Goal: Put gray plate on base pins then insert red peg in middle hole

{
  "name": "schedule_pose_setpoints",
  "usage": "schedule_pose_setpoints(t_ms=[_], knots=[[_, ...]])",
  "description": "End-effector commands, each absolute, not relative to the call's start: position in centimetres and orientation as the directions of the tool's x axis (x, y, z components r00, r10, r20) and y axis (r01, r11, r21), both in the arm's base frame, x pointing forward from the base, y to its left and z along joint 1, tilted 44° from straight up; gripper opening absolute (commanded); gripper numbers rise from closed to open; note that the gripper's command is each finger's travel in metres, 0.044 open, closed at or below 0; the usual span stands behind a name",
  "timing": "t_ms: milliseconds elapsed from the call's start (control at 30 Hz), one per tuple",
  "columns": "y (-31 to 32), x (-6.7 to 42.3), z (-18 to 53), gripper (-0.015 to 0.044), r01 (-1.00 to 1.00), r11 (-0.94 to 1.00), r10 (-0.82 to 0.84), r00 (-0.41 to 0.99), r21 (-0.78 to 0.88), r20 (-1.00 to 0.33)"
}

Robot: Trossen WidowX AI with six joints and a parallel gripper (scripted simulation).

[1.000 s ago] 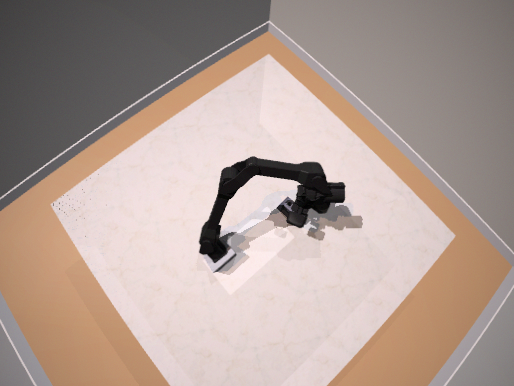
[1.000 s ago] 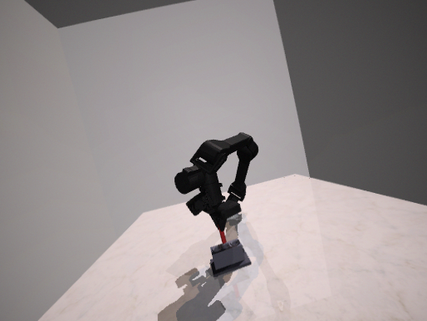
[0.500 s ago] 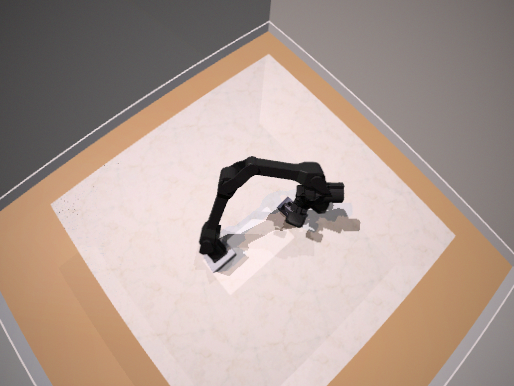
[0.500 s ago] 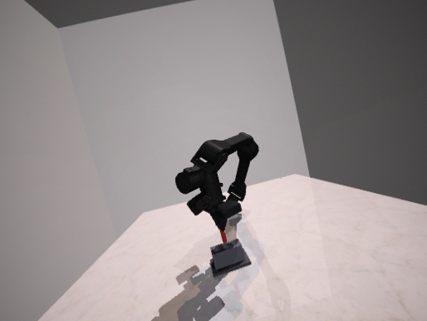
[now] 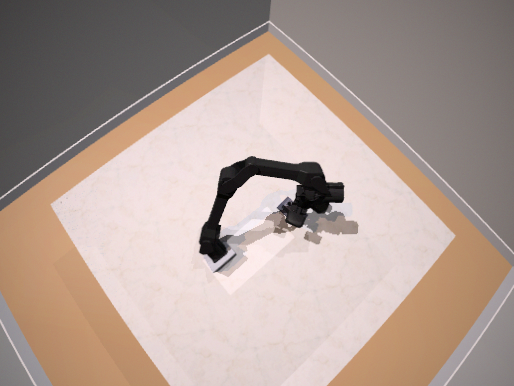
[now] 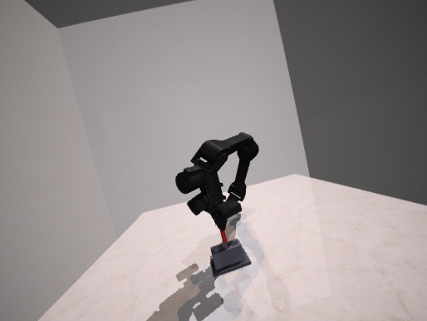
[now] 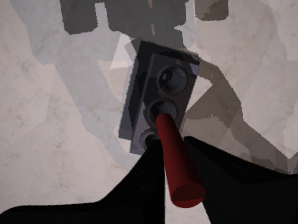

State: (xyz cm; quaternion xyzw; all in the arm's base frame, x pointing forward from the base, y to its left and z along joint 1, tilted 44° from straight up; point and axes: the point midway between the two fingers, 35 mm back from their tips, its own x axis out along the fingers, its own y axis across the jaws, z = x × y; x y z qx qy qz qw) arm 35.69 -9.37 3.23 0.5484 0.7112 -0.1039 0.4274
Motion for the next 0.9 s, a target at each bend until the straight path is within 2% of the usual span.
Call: schedule_pose_setpoints(t_ms=[0, 867], knots=[[-9.4, 35.7, 3.2, 0.0000, 0.869, 0.377, 0.691, -0.033, 0.321, -0.722], [-8.4, 35.6, 2.0, 0.0000, 0.864, 0.388, 0.687, -0.039, 0.321, -0.725]])
